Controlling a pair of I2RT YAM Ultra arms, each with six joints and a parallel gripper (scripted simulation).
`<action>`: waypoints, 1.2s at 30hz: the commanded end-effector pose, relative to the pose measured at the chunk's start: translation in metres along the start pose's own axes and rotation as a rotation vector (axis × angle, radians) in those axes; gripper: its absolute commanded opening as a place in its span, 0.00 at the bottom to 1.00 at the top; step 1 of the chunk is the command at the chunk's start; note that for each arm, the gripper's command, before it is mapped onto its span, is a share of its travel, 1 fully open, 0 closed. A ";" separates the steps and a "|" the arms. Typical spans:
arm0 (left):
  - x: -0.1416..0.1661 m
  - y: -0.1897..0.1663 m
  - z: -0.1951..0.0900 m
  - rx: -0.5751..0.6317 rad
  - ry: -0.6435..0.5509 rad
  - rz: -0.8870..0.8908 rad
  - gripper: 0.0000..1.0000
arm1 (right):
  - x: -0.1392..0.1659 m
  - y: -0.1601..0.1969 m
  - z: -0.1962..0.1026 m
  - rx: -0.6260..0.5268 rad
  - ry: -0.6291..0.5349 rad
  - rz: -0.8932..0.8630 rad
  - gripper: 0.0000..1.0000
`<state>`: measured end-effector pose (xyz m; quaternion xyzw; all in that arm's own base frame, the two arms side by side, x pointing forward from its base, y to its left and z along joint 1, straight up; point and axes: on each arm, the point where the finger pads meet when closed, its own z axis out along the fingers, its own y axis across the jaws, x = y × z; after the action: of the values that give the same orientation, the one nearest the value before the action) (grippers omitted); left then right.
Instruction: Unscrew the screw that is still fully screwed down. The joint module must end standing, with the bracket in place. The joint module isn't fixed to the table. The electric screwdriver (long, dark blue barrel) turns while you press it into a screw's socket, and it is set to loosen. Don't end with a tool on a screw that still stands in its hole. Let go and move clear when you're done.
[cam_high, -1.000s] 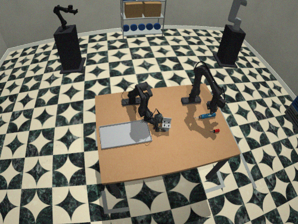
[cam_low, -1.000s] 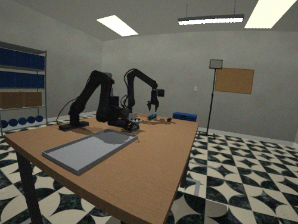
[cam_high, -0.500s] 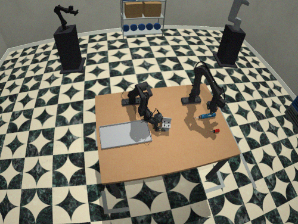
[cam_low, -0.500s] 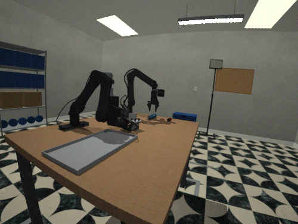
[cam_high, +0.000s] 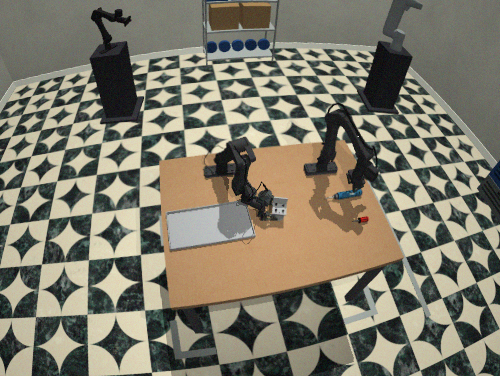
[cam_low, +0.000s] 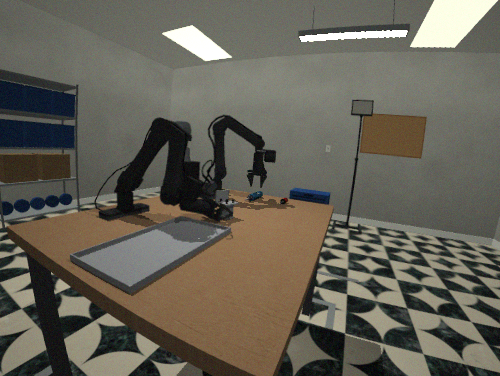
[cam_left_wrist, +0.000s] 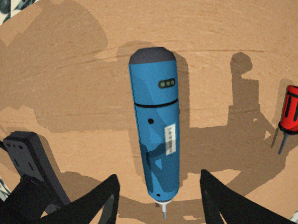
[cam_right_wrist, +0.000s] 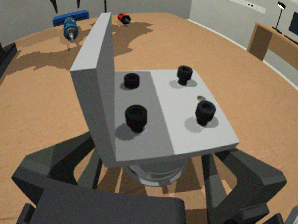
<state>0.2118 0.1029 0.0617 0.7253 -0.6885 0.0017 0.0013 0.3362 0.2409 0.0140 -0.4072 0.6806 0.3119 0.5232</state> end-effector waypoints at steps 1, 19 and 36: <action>0.000 -0.002 -0.003 0.012 -0.004 -0.006 0.65 | 0.000 -0.006 -0.004 0.016 0.005 0.000 0.86; 0.000 -0.002 -0.003 0.012 -0.004 -0.006 0.65 | 0.003 -0.007 0.001 0.008 0.004 -0.001 0.86; 0.000 -0.002 -0.003 0.012 -0.004 -0.006 0.65 | 0.001 -0.005 0.004 -0.001 0.001 -0.005 0.86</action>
<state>0.2118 0.1029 0.0617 0.7253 -0.6885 0.0017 0.0013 0.3375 0.2390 0.0140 -0.4055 0.6816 0.3103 0.5241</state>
